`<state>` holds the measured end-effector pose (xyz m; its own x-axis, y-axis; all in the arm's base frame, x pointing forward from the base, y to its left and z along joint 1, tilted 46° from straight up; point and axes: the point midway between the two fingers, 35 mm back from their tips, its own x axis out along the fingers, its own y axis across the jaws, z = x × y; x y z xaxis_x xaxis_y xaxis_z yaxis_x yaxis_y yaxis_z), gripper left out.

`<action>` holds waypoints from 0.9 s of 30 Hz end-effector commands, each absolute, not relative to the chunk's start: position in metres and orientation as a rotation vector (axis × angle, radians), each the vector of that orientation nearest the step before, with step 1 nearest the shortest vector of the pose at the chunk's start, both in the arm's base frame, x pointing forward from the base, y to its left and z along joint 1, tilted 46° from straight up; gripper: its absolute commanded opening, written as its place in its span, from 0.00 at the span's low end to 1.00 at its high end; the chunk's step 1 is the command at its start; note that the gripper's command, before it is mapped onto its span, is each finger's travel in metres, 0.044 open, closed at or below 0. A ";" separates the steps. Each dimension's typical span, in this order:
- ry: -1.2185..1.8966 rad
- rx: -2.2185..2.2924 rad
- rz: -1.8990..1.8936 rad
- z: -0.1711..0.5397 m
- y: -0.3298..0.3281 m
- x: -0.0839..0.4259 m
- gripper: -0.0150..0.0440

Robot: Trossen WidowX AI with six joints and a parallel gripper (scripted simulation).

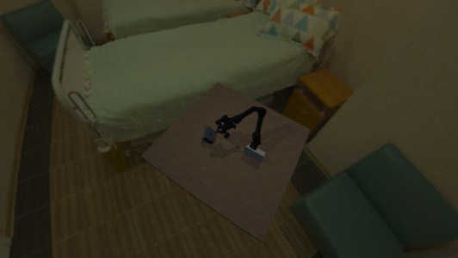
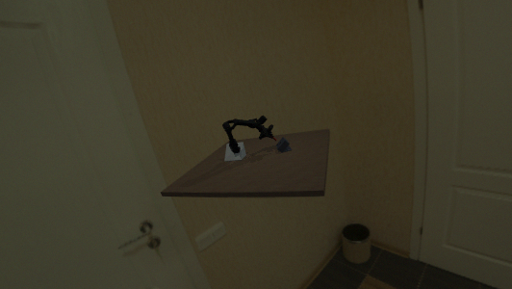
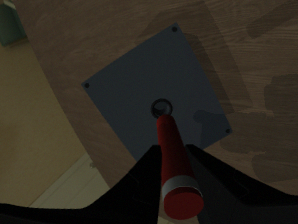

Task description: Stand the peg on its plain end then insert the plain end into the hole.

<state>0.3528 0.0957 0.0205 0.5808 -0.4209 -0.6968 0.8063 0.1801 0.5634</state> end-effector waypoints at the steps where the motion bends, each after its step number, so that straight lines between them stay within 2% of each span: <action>1: 0.440 1.066 -0.895 0.014 0.094 0.357 0.25; 27: 0.436 1.069 -0.888 -0.007 0.082 0.374 0.25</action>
